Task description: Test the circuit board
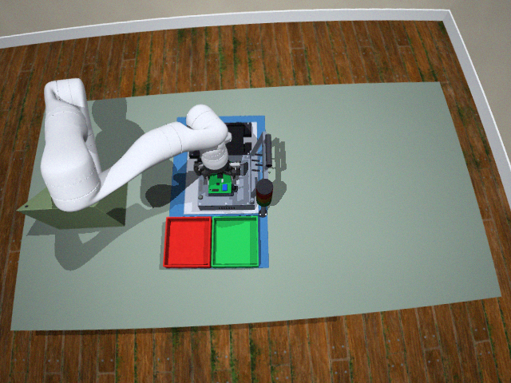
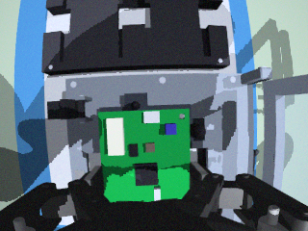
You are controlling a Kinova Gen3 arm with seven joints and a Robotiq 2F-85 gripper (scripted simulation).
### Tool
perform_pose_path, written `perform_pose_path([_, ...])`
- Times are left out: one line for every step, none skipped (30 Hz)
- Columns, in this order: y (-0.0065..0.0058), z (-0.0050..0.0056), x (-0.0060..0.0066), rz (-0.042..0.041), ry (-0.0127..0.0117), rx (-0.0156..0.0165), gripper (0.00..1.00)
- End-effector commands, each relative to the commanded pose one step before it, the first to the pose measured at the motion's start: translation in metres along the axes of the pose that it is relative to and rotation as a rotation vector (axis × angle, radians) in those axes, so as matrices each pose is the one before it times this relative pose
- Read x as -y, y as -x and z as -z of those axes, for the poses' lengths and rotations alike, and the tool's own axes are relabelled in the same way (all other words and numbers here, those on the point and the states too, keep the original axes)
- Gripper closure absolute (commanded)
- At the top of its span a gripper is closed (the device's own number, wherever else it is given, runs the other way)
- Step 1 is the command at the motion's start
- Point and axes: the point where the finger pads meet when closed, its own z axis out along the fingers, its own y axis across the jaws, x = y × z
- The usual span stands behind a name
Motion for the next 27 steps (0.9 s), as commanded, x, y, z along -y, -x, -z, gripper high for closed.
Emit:
perform_pose_path([0.00017,0.00072,-0.00047,-0.00015,0.00164,0.00066,0.23])
perform_pose_path([0.00000,-0.00004,0.00000,0.00000,0.00000,0.00000,0.23])
perform_pose_path([0.00000,-0.00006,0.00000,0.00000,0.00000,0.00000,0.23])
perform_pose_path([0.00000,0.00000,0.00000,0.00000,0.00000,0.00000,0.23])
perform_pose_path([0.00000,0.00000,0.00000,0.00000,0.00000,0.00000,0.23])
perform_pose_path([0.00000,-0.00008,0.00000,0.00000,0.00000,0.00000,0.23])
perform_pose_path([0.00000,-0.00010,0.00000,0.00000,0.00000,0.00000,0.23])
perform_pose_path([0.00000,-0.00012,0.00000,0.00000,0.00000,0.00000,0.23])
perform_pose_path([0.00000,-0.00014,0.00000,0.00000,0.00000,0.00000,0.23])
perform_pose_path([0.00000,-0.00016,0.00000,0.00000,0.00000,0.00000,0.23])
perform_pose_path([0.00000,-0.00018,0.00000,0.00000,0.00000,0.00000,0.23])
perform_pose_path([0.00000,-0.00020,0.00000,0.00000,0.00000,0.00000,0.23])
perform_pose_path([0.00000,-0.00021,0.00000,0.00000,0.00000,0.00000,0.23])
perform_pose_path([0.00000,-0.00021,0.00000,0.00000,0.00000,0.00000,0.23])
perform_pose_path([0.00000,-0.00022,0.00000,0.00000,0.00000,0.00000,0.23])
perform_pose_path([0.00000,-0.00022,0.00000,0.00000,0.00000,0.00000,0.23])
perform_pose_path([0.00000,-0.00021,0.00000,0.00000,0.00000,0.00000,0.23])
perform_pose_path([0.00000,-0.00021,0.00000,0.00000,0.00000,0.00000,0.23])
perform_pose_path([0.00000,-0.00020,0.00000,0.00000,0.00000,0.00000,0.23])
perform_pose_path([0.00000,-0.00018,0.00000,0.00000,0.00000,0.00000,0.23])
perform_pose_path([0.00000,0.00000,0.00000,0.00000,0.00000,0.00000,0.23])
perform_pose_path([0.00000,0.00000,0.00000,0.00000,0.00000,0.00000,0.23])
perform_pose_path([0.00000,-0.00016,0.00000,0.00000,0.00000,0.00000,0.23])
perform_pose_path([0.00000,-0.00014,0.00000,0.00000,0.00000,0.00000,0.23])
perform_pose_path([0.00000,-0.00012,0.00000,0.00000,0.00000,0.00000,0.23])
perform_pose_path([0.00000,-0.00010,0.00000,0.00000,0.00000,0.00000,0.23])
perform_pose_path([0.00000,-0.00008,0.00000,0.00000,0.00000,0.00000,0.23])
